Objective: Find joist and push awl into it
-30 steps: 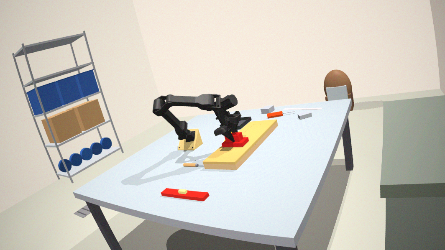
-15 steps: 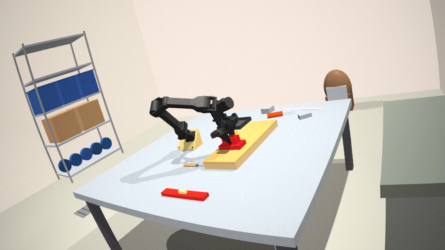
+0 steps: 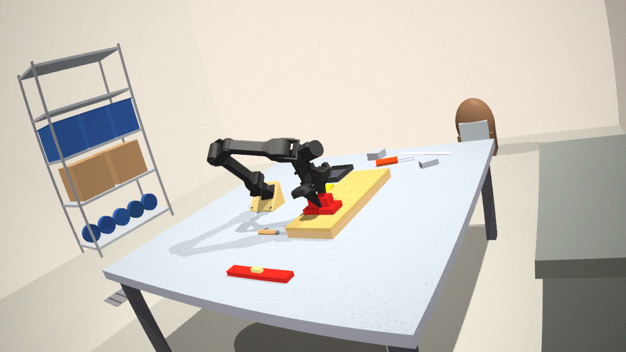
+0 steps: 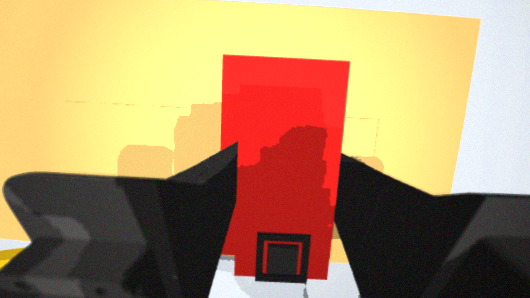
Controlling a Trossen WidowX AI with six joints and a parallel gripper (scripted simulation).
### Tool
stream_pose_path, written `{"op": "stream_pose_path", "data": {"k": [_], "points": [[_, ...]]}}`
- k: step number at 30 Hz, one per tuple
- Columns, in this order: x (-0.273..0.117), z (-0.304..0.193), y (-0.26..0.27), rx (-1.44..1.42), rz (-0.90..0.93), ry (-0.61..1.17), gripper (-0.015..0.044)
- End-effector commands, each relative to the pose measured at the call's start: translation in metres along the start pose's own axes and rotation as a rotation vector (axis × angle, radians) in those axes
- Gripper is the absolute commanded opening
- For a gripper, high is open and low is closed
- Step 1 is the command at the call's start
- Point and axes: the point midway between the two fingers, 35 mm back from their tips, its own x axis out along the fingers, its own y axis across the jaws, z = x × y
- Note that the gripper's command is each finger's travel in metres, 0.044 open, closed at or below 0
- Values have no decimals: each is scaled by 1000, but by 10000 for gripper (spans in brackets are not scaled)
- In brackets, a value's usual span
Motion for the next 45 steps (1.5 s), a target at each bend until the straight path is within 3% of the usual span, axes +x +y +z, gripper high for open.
{"op": "stream_pose_path", "data": {"k": [1, 27, 45], "points": [[0, -1, -13, 8, -10, 3, 0], [-1, -1, -68, 8, -13, 2, 0], [-14, 6, -63, 7, -3, 1, 0]]}}
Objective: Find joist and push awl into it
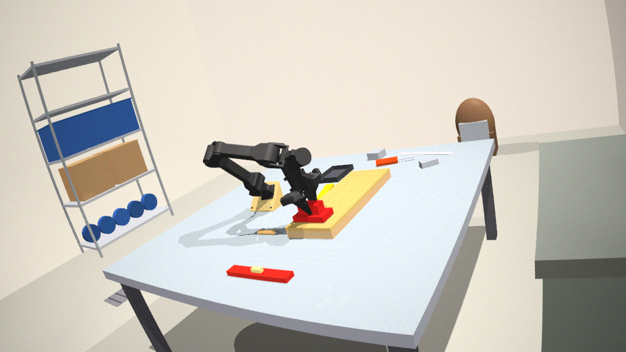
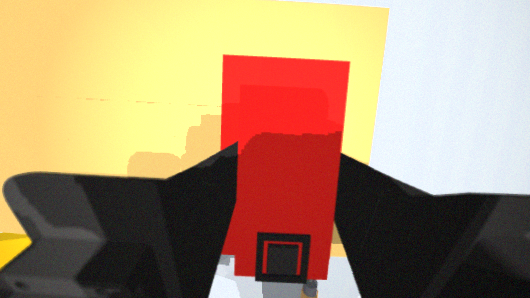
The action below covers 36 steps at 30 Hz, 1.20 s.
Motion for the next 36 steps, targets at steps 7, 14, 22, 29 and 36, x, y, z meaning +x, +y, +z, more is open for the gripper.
{"op": "stream_pose_path", "data": {"k": [7, 14, 22, 29, 36], "points": [[-40, 17, 0, 6, 1, -9, 0], [-72, 23, -1, 6, -2, -8, 0], [-92, 27, 2, -8, 0, -11, 0], [-94, 46, 63, -158, 82, -36, 0], [-100, 56, 139, -338, 168, -59, 0]]}}
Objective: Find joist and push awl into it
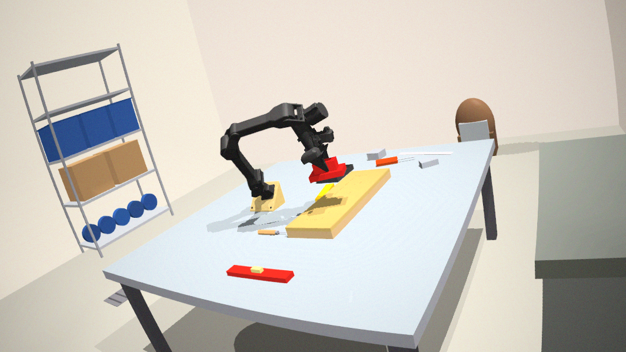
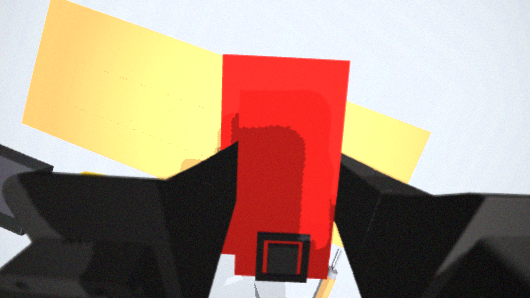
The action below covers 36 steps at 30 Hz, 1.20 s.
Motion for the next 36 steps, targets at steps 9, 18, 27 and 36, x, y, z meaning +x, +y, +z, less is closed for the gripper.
{"op": "stream_pose_path", "data": {"k": [9, 18, 27, 36], "points": [[0, 29, 124, -305, 130, -36, 0], [0, 23, 221, -538, 212, -40, 0], [2, -5, 313, -769, 276, -29, 0], [9, -52, 394, -995, 323, -2, 0]]}}
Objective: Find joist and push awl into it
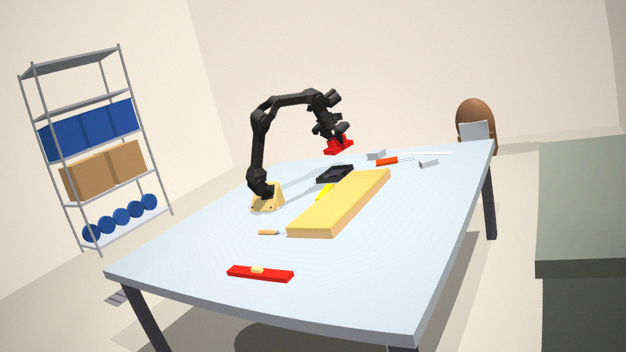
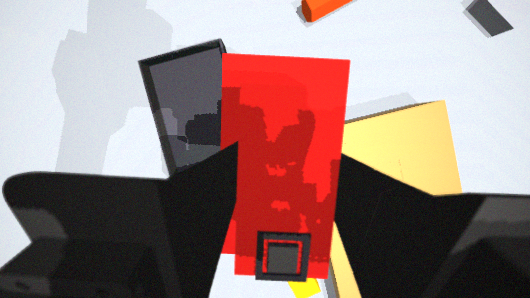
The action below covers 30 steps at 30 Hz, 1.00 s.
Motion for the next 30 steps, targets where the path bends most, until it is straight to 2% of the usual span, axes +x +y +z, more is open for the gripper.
{"op": "stream_pose_path", "data": {"k": [1, 10, 30], "points": [[12, 11, 34, -92, 22, 8, 0], [47, 21, 107, -281, 70, 58, 0], [77, 14, 109, -289, 71, 61, 0]]}}
